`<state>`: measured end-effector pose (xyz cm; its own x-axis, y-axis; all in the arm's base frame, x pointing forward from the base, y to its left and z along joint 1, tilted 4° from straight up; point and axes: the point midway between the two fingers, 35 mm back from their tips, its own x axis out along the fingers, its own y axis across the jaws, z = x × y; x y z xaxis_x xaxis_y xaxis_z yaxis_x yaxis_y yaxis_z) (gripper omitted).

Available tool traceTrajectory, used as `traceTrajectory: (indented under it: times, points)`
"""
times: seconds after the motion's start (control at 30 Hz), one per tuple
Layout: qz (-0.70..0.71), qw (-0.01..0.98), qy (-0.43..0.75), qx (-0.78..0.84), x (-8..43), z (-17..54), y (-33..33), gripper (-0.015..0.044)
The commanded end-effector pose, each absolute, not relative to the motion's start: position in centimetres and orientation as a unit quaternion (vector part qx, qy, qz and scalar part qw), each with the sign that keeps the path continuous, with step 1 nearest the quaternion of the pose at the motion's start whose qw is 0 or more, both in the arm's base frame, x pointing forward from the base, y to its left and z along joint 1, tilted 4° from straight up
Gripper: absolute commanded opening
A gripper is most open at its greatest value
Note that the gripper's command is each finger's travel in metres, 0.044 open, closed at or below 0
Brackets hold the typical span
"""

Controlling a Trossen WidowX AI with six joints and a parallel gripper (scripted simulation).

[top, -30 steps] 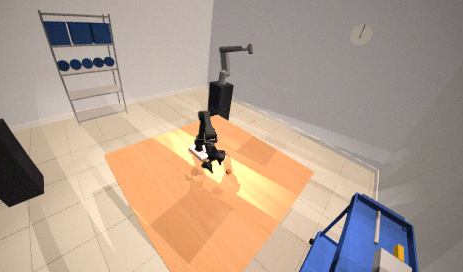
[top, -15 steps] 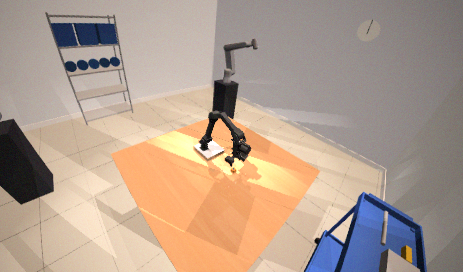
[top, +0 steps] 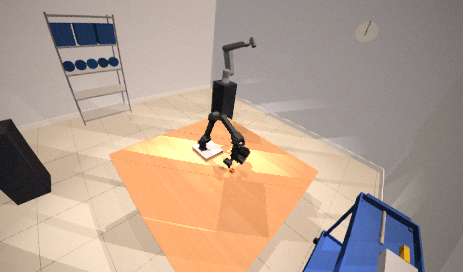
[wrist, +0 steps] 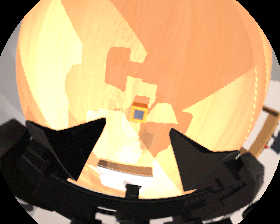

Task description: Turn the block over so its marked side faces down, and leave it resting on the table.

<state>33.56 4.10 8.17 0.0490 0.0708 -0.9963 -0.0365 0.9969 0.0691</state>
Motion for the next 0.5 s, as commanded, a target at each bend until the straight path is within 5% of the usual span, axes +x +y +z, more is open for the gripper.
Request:
traceTrajectory:
  times: [0.0,0.47]
  points:
    - [0.033,0.721,0.692,0.012,33.5,7.0,4.2,0.044]
    - [0.033,0.721,0.692,0.012,33.6,5.1,4.3,0.044]
